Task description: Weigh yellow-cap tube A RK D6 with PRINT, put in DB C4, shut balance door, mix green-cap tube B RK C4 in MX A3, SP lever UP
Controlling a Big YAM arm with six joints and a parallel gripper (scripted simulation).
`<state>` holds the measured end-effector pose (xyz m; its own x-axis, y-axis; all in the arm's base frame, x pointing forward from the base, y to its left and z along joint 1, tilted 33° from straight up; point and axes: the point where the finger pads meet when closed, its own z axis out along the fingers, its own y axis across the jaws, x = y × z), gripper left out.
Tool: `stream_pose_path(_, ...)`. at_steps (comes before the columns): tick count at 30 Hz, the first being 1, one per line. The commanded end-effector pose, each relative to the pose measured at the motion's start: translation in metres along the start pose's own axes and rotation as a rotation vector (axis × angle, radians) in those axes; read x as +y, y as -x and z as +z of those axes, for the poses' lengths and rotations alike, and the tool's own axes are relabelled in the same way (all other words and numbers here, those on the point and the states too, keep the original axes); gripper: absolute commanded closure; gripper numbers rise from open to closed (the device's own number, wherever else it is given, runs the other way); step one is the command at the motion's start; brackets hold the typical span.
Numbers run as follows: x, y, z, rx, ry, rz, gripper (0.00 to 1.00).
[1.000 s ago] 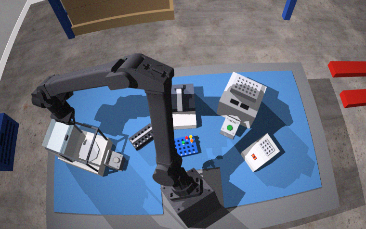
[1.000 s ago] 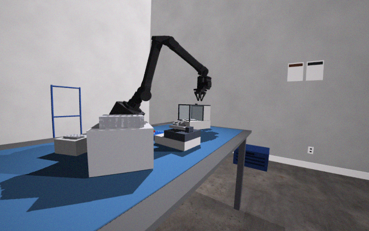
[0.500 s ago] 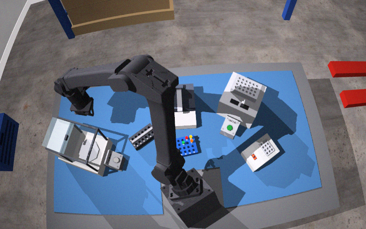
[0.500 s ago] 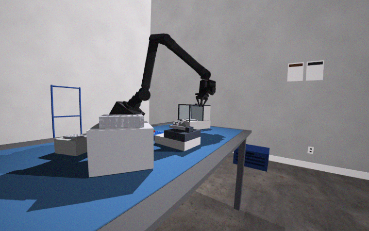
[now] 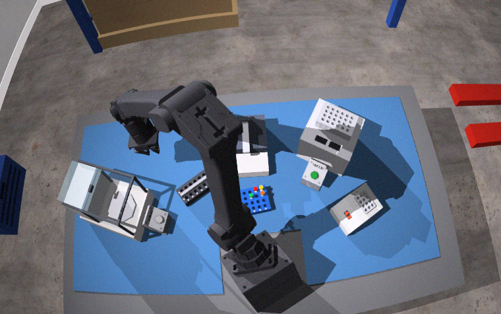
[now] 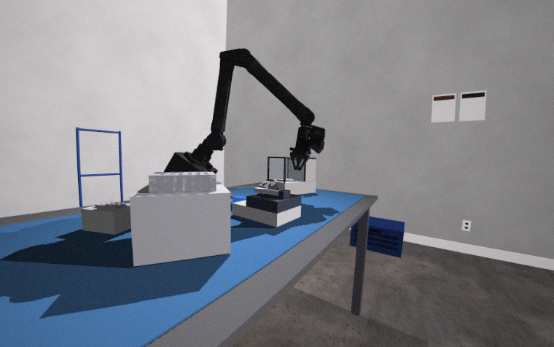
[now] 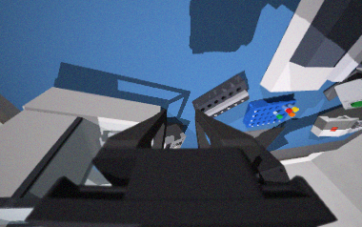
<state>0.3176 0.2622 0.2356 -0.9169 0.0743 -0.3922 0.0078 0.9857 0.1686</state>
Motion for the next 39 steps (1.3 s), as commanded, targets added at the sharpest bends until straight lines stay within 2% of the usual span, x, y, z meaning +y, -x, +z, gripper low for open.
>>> stream_pose_path(1, -0.006, 0.007, 0.007, 0.003, 0.022, -0.134, 0.64)
stream_pose_path(2, -0.013, 0.011, 0.001, -0.014, 0.036, -0.142, 0.64)
stream_pose_path(7, -0.046, 0.017, 0.016, -0.009, 0.034, -0.181, 0.64)
stream_pose_path(15, -0.107, 0.019, 0.04, 0.01, 0.041, -0.327, 0.64)
stream_pose_path(17, -0.107, 0.019, 0.04, 0.01, 0.041, -0.327, 0.64)
stream_pose_path(18, -0.116, 0.017, 0.047, 0.024, 0.041, -0.36, 0.64)
stream_pose_path(20, -0.131, 0.017, 0.048, 0.011, 0.044, -0.368, 0.64)
stream_pose_path(29, -0.203, 0.001, 0.07, 0.004, 0.062, -0.515, 0.64)
stream_pose_path(32, -0.226, -0.007, 0.075, -0.014, 0.069, -0.584, 0.64)
stream_pose_path(34, -0.226, -0.007, 0.075, -0.014, 0.069, -0.584, 0.64)
stream_pose_path(39, -0.264, -0.025, 0.084, -0.034, 0.074, -0.662, 0.64)
